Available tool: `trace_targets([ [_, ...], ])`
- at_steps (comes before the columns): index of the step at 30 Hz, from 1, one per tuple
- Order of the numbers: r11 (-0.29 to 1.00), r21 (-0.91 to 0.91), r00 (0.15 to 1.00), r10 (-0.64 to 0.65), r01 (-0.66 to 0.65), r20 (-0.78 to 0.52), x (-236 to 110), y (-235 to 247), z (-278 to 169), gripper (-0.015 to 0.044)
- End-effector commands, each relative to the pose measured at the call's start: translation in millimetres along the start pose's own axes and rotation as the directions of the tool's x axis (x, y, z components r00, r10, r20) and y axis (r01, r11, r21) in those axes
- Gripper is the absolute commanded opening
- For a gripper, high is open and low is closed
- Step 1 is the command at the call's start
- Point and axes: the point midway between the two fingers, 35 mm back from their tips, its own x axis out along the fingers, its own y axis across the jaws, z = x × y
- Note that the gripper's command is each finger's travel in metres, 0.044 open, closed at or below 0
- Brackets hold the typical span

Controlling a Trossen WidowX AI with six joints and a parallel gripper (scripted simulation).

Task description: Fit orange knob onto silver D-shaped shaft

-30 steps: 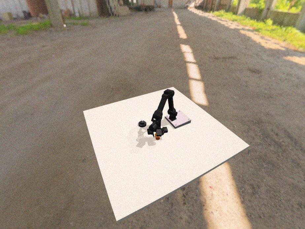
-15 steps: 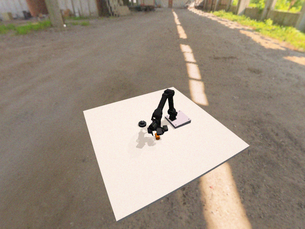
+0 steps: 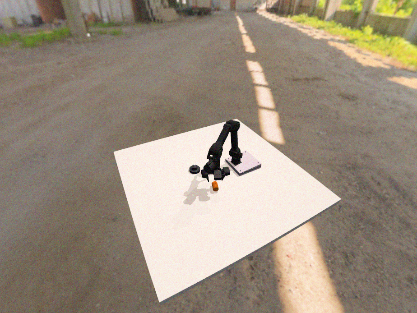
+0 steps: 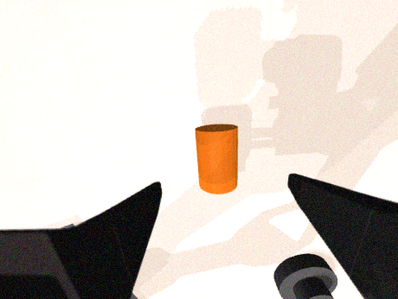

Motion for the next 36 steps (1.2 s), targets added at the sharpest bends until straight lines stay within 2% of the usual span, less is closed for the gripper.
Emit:
trace_targets([
  [1, 1.0, 0.0, 1.0, -0.005, 0.005, 0.004, -6.8, 0.1, 10.3, 0.044],
  [5, 1.0, -0.001, 1.0, -0.006, 0.006, 0.004, -7.8, 0.5, 15.3, 0.044],
  [9, 1.0, -0.001, 1.0, -0.006, 0.006, 0.004, 14.2, 0.4, 15.3, 0.044],
  [36, 1.0, -0.001, 1.0, -0.006, 0.006, 0.003, 50.7, -0.1, 15.8, 0.044],
])
